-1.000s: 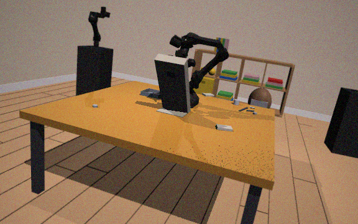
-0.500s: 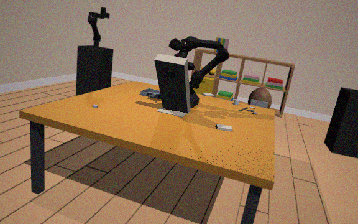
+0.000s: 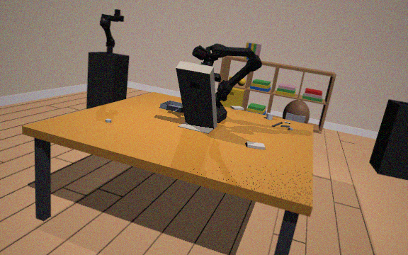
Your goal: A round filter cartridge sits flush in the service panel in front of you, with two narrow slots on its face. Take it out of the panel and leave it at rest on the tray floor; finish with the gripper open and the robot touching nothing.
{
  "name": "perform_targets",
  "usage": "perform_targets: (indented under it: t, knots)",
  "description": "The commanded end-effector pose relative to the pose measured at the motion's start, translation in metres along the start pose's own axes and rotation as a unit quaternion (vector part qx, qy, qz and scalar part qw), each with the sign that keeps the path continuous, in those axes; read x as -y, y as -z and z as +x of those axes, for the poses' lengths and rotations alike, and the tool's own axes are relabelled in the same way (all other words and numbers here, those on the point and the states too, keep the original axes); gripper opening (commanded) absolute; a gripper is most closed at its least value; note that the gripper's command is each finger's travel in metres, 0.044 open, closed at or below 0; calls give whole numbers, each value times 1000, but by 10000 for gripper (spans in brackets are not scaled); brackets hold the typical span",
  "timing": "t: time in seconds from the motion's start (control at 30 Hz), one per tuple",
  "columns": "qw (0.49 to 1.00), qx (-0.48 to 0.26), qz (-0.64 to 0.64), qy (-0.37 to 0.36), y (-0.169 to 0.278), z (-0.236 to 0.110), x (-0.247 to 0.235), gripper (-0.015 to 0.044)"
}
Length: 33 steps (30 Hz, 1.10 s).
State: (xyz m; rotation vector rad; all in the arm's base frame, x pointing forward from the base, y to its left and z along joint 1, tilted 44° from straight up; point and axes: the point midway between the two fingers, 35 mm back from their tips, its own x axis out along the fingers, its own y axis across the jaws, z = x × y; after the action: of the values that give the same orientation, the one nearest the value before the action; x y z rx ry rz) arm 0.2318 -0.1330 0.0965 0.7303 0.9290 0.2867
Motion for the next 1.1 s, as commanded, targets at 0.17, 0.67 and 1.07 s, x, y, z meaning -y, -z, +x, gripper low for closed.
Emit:
perform_targets:
  t: [0.17,0.67,1.07]
  knots:
    - [1000,0,0,0,0,0,0,146]
    - [1000,1,3,1,-24,-19,1,0]
    - [1000,8,19,8,-27,-83,3,0]
